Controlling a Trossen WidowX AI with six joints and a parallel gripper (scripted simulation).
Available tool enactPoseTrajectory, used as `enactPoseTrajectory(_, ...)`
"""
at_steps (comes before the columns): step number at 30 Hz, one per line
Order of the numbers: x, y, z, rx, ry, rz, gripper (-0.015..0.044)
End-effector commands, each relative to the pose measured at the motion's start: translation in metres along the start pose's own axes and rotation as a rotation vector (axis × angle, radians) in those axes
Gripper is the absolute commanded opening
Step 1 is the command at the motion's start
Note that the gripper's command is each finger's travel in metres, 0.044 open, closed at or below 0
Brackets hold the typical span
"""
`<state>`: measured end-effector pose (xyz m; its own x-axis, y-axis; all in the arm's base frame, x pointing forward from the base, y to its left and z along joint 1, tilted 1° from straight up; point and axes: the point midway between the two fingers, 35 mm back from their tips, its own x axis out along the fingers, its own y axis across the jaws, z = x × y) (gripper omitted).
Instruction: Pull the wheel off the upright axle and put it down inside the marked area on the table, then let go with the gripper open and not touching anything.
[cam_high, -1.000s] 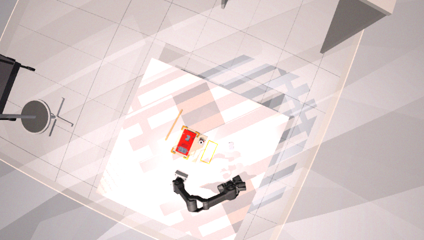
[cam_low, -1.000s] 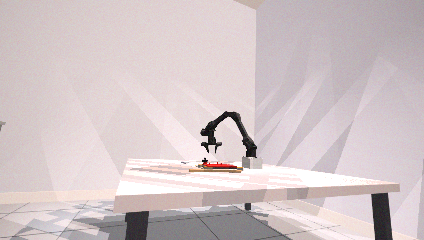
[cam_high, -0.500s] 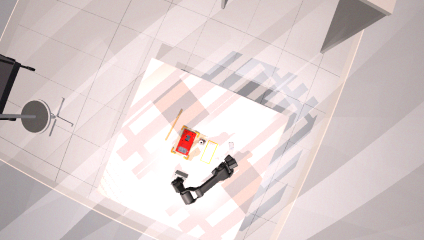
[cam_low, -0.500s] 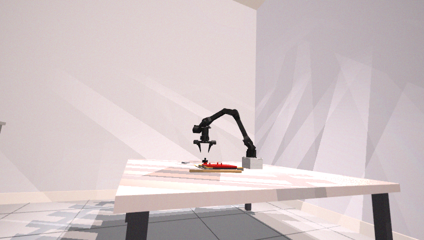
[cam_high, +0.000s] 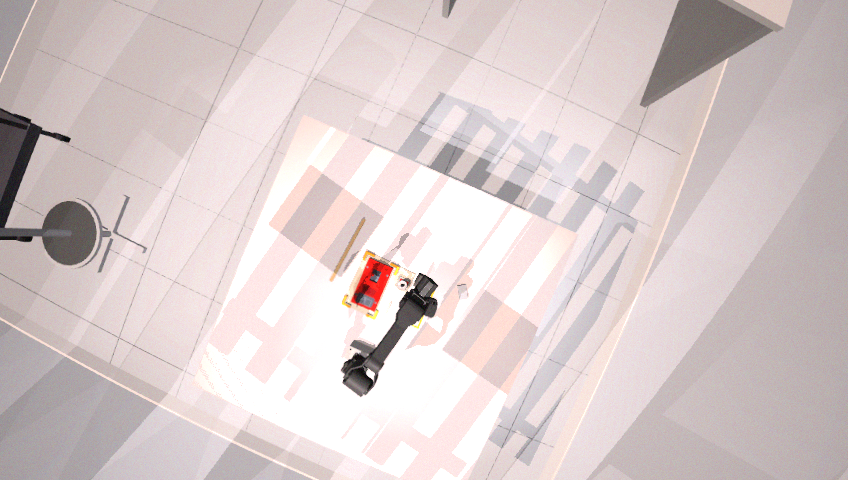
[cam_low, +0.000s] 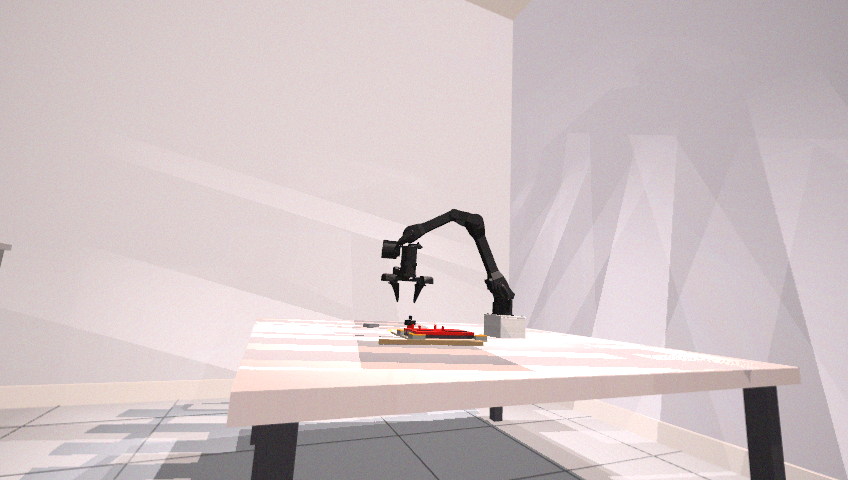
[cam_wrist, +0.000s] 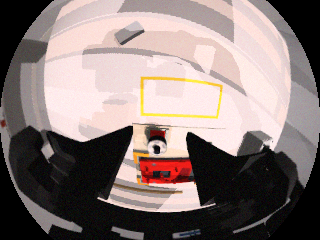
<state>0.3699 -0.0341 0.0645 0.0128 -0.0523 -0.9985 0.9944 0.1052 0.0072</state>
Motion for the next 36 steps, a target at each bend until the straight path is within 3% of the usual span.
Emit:
enactPoseTrajectory(1, -0.007, 0.002, -0.050, -0.071, 0.042, 0.005, 0.0300)
enactPoseTrajectory(15, -0.005, 0.001, -0.064, -0.083, 0.049, 0.005, 0.0300)
enactPoseTrajectory(26, 0.058, 0.001, -0.067, -0.083, 0.049, 0.005, 0.0300)
enactPoseTrajectory(32, 0.066, -0.001, -0.068, -0.083, 0.049, 0.005, 0.0300)
enactPoseTrajectory(36, 0.062, -0.002, -0.067, -0.089, 0.046, -0.004, 0.0215)
